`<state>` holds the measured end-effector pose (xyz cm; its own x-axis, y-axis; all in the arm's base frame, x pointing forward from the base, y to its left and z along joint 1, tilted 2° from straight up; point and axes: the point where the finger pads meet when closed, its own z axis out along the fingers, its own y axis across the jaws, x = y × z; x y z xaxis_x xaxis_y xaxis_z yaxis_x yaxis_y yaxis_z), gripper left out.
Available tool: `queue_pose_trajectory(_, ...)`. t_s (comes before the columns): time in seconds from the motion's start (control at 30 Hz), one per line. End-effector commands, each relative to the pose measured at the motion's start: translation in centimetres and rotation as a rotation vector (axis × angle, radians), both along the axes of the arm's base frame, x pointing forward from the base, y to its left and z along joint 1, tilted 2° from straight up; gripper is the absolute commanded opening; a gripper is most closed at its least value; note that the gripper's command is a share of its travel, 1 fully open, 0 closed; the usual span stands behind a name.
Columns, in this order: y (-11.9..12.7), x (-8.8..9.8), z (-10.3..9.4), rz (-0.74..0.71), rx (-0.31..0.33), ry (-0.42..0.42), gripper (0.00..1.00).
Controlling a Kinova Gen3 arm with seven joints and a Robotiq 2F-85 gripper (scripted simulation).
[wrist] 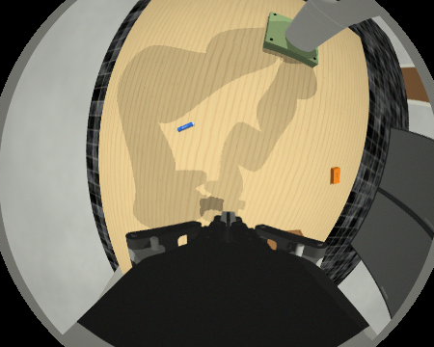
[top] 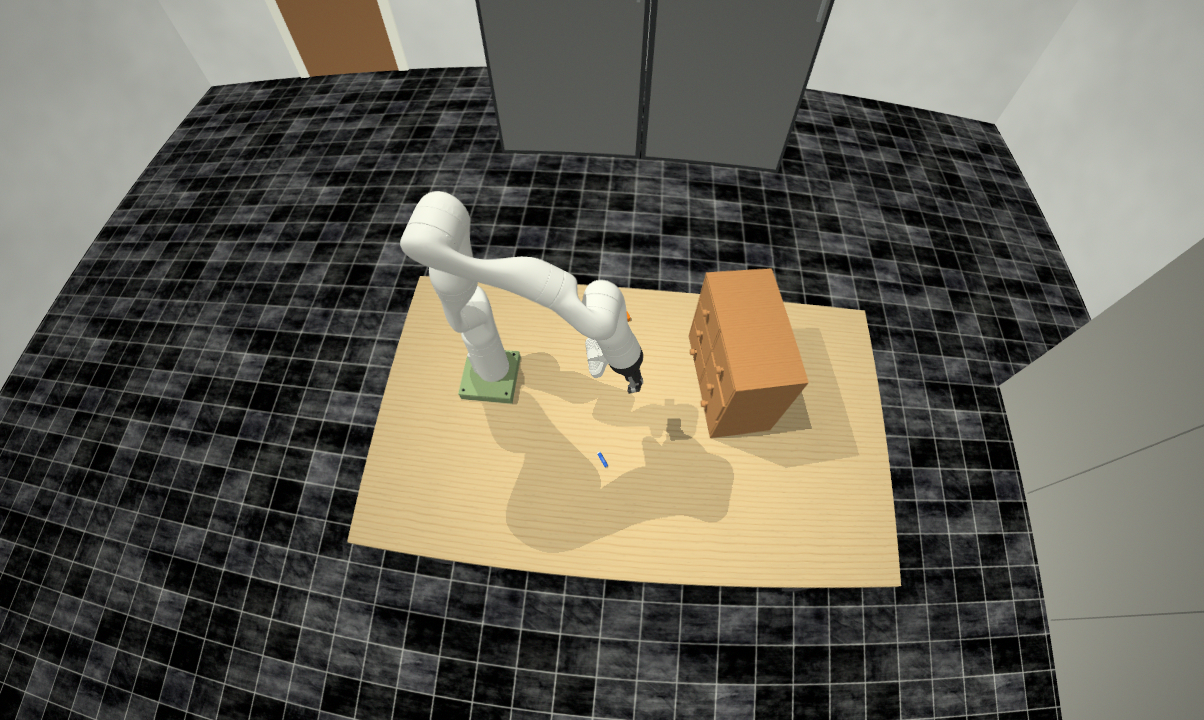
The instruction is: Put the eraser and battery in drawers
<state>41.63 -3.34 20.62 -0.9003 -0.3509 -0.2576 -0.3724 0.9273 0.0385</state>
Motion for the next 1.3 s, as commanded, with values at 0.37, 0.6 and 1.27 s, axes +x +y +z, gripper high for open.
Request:
queue_pose_trajectory(0.37, 0.1, -0.2, 1.2, 0.014, -0.037, 0.085, 0.0)
queue_pose_trajectory(0.6, 0.0, -0.6, 1.7, 0.016, -0.057, 0.134, 0.0)
queue_pose_trajectory(1.27, -0.3, -1.2, 2.6, 0.019, -0.091, 0.217, 0.0)
